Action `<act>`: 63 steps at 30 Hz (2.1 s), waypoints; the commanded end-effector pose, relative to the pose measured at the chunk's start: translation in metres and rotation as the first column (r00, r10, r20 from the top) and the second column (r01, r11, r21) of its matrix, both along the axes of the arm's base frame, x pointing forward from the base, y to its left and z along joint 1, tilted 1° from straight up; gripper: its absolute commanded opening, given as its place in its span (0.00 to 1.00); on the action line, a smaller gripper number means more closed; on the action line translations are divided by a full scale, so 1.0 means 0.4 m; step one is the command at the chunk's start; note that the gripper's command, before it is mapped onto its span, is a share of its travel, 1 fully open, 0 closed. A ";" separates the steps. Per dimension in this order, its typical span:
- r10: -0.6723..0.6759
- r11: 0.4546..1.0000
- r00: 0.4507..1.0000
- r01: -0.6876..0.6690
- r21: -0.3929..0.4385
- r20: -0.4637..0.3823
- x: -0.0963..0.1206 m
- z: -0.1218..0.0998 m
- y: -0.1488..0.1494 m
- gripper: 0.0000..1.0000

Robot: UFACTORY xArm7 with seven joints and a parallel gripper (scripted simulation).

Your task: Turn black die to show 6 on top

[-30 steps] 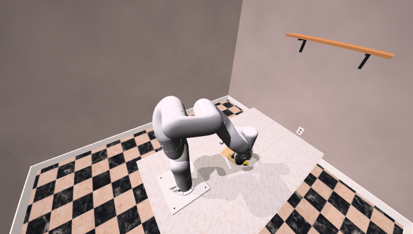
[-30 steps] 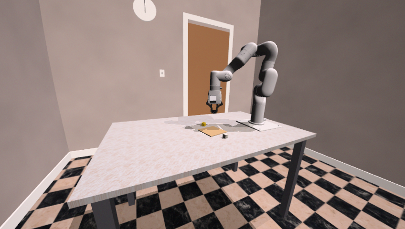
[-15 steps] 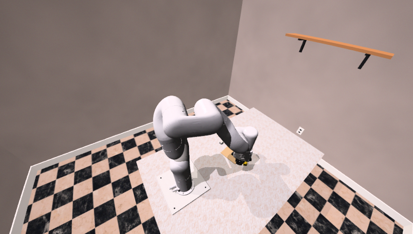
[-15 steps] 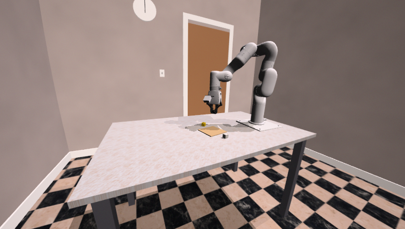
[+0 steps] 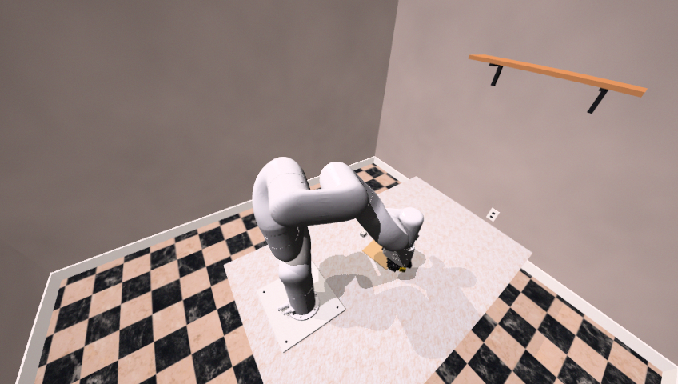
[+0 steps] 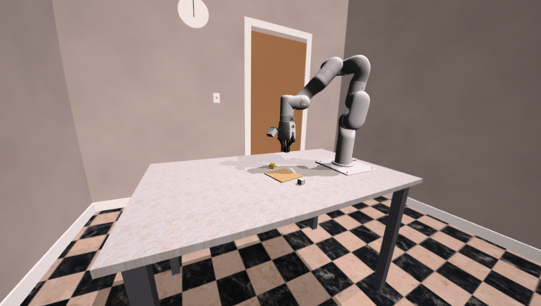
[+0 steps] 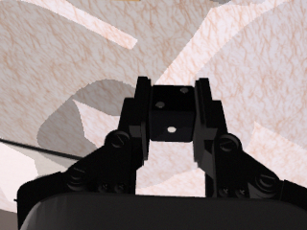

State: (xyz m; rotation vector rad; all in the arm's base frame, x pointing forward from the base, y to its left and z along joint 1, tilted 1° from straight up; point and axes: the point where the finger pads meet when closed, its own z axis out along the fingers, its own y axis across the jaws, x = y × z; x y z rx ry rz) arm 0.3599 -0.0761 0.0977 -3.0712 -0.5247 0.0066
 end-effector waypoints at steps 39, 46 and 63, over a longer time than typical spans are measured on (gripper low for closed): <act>-0.017 0.885 0.920 -0.168 0.433 0.392 -0.029 -0.005 0.084 0.21; -0.065 0.870 0.852 -0.207 0.448 0.520 -0.020 0.004 0.083 0.21; -0.175 0.908 0.627 -0.194 0.370 0.759 -0.010 0.012 0.035 0.21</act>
